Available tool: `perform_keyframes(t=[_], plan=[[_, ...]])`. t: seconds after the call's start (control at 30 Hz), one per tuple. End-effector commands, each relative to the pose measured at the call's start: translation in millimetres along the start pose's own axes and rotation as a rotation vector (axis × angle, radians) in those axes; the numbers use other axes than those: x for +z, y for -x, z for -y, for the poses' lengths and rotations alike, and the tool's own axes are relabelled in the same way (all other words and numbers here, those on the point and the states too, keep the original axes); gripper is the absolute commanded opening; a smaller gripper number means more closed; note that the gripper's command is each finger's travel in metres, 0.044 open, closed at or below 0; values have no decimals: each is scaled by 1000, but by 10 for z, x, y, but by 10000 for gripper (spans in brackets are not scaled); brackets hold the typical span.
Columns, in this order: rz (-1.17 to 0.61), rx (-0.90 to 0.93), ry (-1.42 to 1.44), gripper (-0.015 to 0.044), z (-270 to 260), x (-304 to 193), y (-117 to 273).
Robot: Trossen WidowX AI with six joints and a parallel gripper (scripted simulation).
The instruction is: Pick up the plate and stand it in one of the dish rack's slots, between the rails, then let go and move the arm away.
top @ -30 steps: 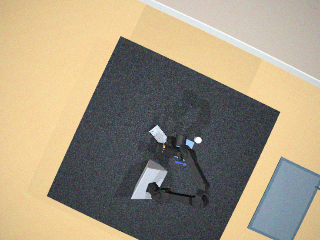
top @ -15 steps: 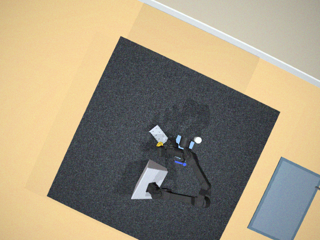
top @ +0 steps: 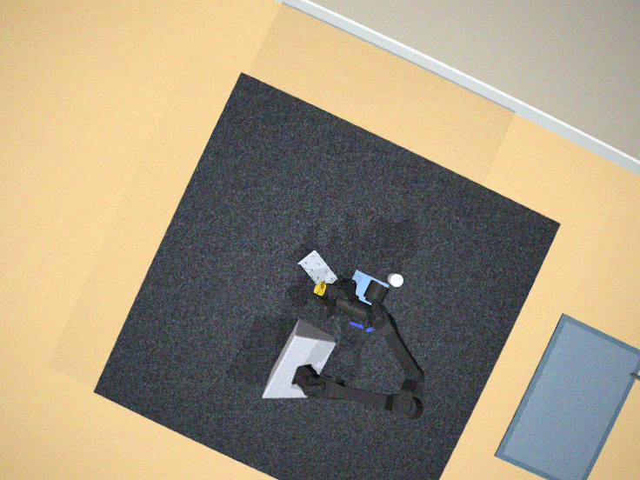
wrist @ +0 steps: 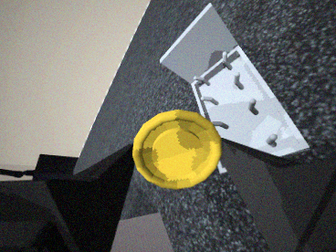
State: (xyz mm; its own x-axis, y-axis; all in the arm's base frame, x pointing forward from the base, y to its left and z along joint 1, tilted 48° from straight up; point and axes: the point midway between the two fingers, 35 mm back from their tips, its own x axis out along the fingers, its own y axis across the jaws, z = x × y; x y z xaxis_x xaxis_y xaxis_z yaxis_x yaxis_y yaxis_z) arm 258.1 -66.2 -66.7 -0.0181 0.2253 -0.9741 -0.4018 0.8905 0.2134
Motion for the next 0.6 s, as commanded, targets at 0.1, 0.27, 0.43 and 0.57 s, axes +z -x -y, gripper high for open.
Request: perform_keyframes(t=[0.1, 0.27, 0.43, 0.57], plan=[[125, 18, 158, 0, 49, -34, 3], [211, 7, 266, 0, 100, -52, 19], [294, -21, 376, 0, 152, -73, 45], [359, -54, 464, 0, 192, -92, 72]])
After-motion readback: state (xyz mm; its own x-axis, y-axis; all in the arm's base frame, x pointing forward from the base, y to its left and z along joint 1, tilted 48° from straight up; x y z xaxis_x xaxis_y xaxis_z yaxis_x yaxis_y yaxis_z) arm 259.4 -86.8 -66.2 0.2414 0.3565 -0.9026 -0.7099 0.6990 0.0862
